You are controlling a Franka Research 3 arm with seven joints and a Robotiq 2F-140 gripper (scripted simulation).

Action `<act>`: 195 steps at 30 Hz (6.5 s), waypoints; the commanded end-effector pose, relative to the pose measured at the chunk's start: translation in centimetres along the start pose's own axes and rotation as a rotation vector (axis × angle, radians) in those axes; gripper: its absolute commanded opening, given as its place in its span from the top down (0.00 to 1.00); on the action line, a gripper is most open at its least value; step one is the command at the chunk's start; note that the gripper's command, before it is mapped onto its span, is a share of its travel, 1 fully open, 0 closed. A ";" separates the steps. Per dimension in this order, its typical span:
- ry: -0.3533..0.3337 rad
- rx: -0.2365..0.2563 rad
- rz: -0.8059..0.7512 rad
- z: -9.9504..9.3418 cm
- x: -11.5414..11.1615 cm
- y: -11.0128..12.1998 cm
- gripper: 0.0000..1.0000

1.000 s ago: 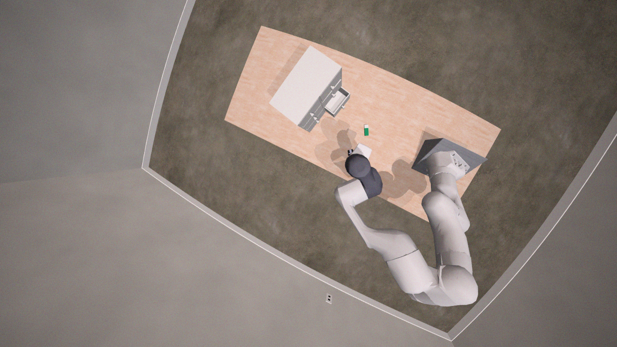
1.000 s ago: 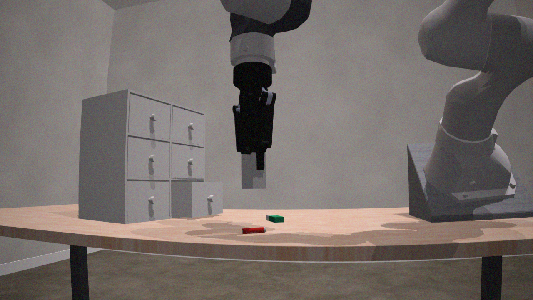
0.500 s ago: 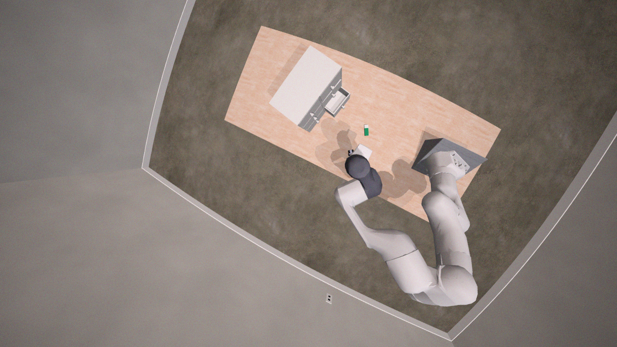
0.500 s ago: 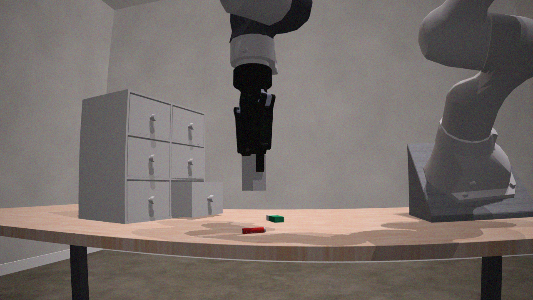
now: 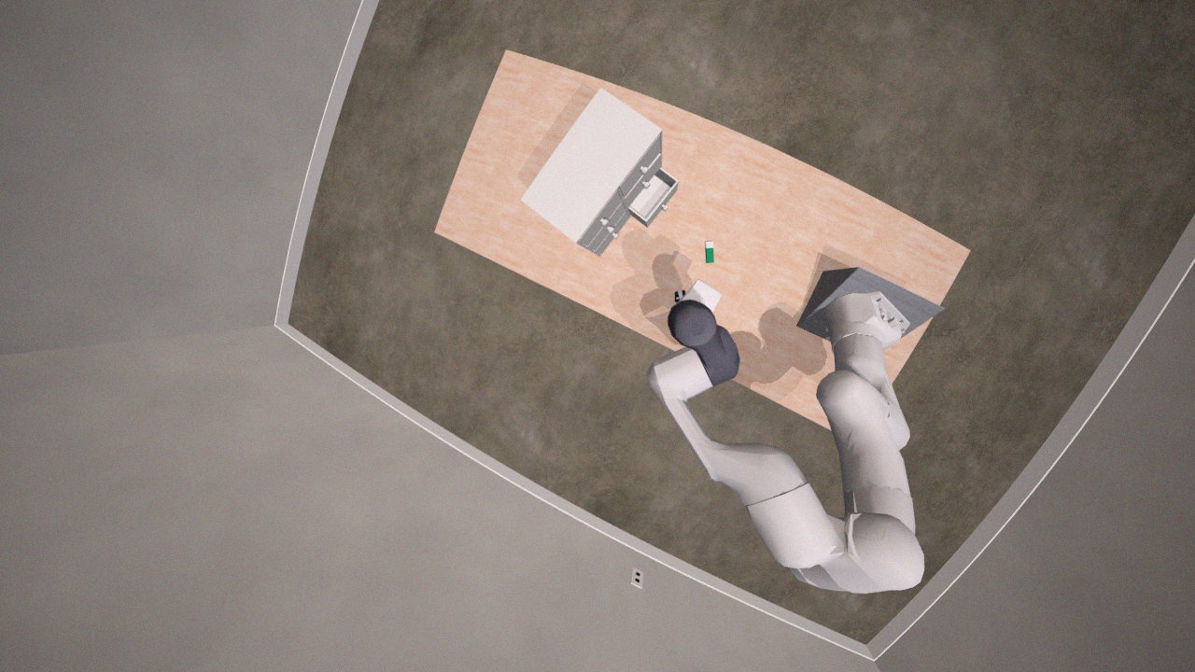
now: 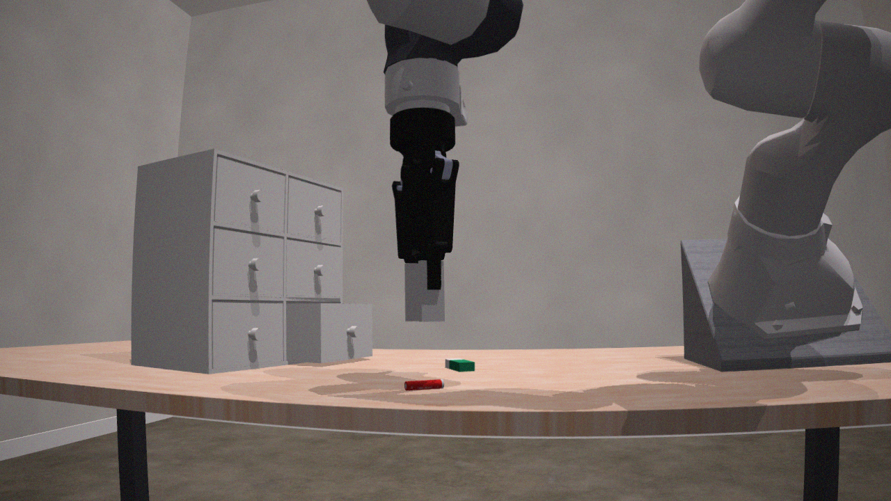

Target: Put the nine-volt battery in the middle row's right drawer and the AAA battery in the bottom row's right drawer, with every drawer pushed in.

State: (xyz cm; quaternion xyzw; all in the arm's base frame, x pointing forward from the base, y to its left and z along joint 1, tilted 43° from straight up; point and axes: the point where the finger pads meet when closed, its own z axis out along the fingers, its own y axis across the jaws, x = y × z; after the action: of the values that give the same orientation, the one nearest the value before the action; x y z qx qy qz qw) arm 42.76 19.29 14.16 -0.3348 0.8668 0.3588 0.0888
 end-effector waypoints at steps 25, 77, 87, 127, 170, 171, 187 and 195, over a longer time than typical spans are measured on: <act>-0.002 0.006 0.064 0.4 0.0 0.1 0.80; -0.001 0.007 0.078 2.2 -0.1 0.1 0.85; -0.001 0.007 0.078 4.3 -0.1 0.1 0.85; -0.001 0.007 0.078 5.7 -0.2 0.1 0.85; -0.001 0.007 0.078 7.4 -0.3 0.1 0.85; -0.001 0.007 0.078 7.4 -0.3 0.1 0.85; -0.001 0.007 0.078 7.4 -0.3 0.1 0.85; -0.001 0.007 0.078 7.4 -0.3 0.1 0.97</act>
State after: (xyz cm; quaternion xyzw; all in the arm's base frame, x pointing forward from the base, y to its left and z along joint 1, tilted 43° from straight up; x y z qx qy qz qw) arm 42.19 24.43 8.83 -0.2983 0.8816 0.3582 0.0744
